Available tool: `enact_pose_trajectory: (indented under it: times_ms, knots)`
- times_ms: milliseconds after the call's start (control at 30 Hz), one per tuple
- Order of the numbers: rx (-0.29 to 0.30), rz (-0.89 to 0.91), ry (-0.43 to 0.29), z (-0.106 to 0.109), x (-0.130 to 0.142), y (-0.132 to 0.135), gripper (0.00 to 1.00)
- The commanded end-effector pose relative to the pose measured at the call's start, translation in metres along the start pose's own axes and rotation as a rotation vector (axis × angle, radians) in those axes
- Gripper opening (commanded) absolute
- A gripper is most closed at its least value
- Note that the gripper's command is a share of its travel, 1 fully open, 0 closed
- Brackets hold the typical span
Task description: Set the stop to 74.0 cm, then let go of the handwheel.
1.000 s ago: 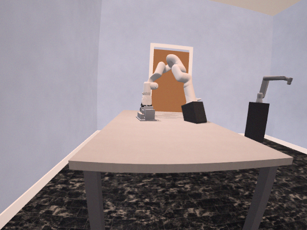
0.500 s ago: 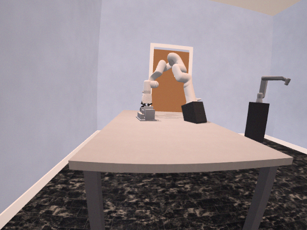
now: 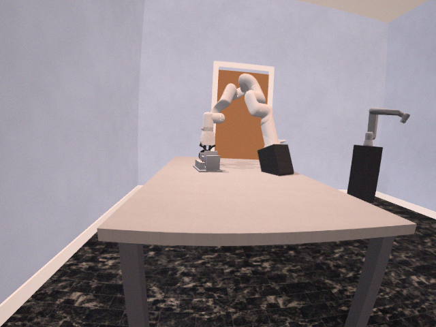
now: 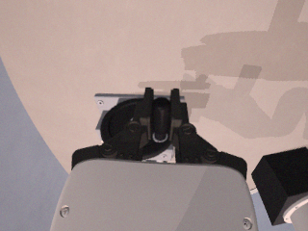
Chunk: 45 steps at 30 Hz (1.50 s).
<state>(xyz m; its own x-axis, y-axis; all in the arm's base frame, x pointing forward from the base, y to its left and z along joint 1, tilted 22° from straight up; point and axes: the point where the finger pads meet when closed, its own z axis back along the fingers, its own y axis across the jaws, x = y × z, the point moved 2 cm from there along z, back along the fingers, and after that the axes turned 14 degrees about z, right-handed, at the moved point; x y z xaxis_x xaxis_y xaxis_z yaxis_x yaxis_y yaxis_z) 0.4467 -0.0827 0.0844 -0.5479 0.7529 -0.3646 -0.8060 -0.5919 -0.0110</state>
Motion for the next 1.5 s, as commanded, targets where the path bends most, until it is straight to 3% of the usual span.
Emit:
enact_pose_trajectory:
  times_ms: [0,433,1467]
  knots:
    - [-0.005,0.002,0.002,0.003,-0.001,-0.004,0.06]
    - [-0.005,0.002,0.002,0.013,-0.006,-0.022,0.06]
    - [-0.005,0.002,0.002,0.008,-0.011,-0.043,0.06]
